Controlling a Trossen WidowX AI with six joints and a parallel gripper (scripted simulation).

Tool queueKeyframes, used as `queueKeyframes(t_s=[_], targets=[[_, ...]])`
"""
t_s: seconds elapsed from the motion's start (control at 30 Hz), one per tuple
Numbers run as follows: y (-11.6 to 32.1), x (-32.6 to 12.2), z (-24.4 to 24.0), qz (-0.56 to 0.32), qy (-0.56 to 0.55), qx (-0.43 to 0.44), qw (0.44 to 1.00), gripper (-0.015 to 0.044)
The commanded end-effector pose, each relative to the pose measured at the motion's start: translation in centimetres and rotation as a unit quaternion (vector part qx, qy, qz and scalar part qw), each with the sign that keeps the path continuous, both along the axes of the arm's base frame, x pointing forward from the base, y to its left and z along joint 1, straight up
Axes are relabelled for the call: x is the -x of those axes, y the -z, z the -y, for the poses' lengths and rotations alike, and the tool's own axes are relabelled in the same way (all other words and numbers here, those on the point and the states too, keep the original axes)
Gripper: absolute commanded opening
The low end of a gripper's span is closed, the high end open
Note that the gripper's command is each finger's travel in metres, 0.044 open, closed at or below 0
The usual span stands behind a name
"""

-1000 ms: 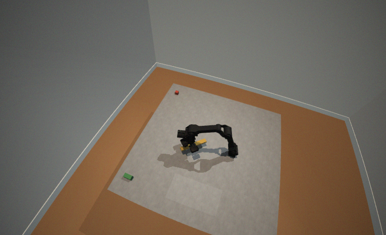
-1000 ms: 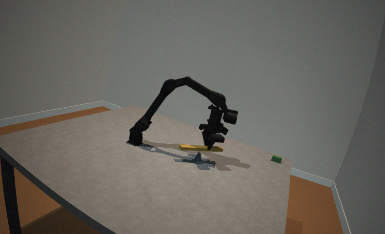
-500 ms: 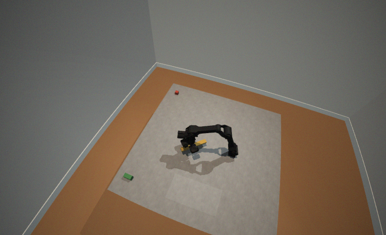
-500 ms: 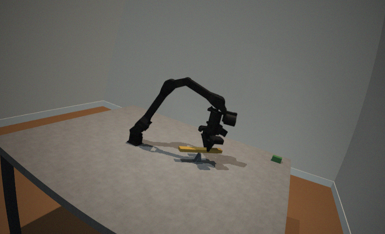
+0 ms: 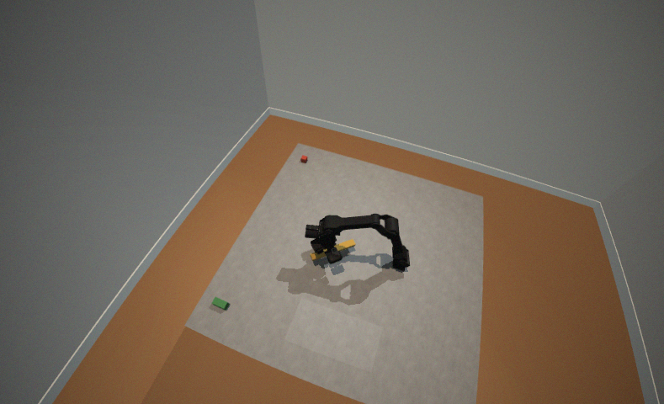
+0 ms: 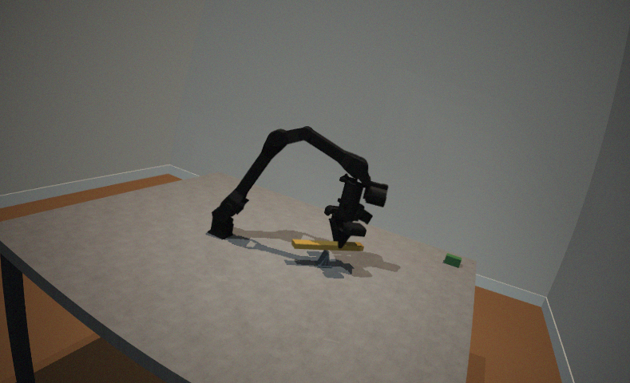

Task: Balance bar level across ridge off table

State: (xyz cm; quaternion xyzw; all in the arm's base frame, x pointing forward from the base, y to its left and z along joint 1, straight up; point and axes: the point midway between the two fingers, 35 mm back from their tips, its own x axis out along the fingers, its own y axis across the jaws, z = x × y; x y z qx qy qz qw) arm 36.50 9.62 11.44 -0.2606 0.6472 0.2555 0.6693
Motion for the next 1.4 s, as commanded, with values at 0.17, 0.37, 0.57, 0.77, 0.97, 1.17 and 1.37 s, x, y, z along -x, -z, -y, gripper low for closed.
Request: queueKeyframes(t_s=[0.17, 0.37, 0.57, 0.77, 0.97, 1.17, 1.37], targets=[[0.14, 0.12, -0.02, -0.002, -0.001, -0.001, 1.000, 0.0000], [0.18, 0.12, -0.02, -0.002, -0.001, -0.001, 1.000, 0.0000], [0.24, 0.12, -0.01, -0.002, -0.001, -0.001, 1.000, 0.0000], [0.28, 0.12, -0.01, -0.002, -0.001, -0.001, 1.000, 0.0000], [0.34, 0.12, -0.01, -0.002, -0.001, -0.001, 1.000, 0.0000], [0.38, 0.12, -0.01, -0.002, -0.001, -0.001, 1.000, 0.0000], [0.44, 0.12, -0.01, -0.002, -0.001, -0.001, 1.000, 0.0000]])
